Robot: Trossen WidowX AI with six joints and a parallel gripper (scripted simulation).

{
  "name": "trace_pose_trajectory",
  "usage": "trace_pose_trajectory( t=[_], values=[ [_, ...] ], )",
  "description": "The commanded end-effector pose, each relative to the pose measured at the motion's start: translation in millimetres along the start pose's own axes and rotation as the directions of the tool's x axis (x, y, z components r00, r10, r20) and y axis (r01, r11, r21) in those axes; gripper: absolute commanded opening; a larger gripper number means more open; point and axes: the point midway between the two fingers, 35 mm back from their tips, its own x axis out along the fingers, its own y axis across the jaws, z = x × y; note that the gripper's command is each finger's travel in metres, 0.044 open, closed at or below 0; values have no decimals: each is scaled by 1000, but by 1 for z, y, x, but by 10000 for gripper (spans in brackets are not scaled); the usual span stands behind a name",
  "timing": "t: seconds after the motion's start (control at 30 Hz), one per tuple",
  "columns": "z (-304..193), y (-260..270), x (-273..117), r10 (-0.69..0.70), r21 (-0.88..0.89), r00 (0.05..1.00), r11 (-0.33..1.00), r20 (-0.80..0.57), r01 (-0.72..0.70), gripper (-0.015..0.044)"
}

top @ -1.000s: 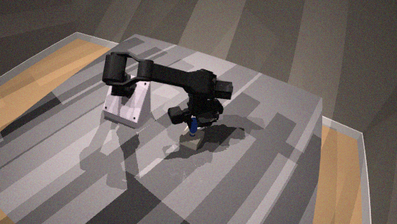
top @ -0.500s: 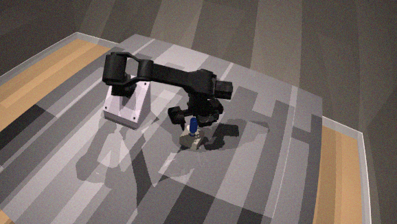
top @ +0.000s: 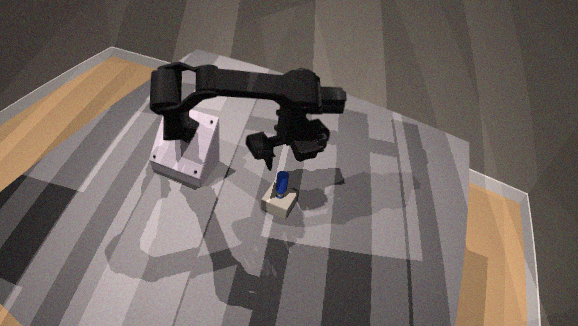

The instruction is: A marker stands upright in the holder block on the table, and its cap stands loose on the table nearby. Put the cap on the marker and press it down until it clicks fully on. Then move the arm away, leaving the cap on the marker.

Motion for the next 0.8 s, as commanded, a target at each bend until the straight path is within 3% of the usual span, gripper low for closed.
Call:
trace_pose_trajectory(
  t=[0.0, 0.17, 0.4, 0.77],
  values=[
    [-1, 0, 0, 1, -232, 1000, 973, -3, -2, 309],
    [-2, 0, 4, 0, -592, 1000, 806, 0, 0, 177],
    [-2, 0, 4, 0, -604, 1000, 797, 0, 0, 0],
    [-2, 0, 5, 0, -604, 1000, 797, 0, 0, 0]
  ],
)
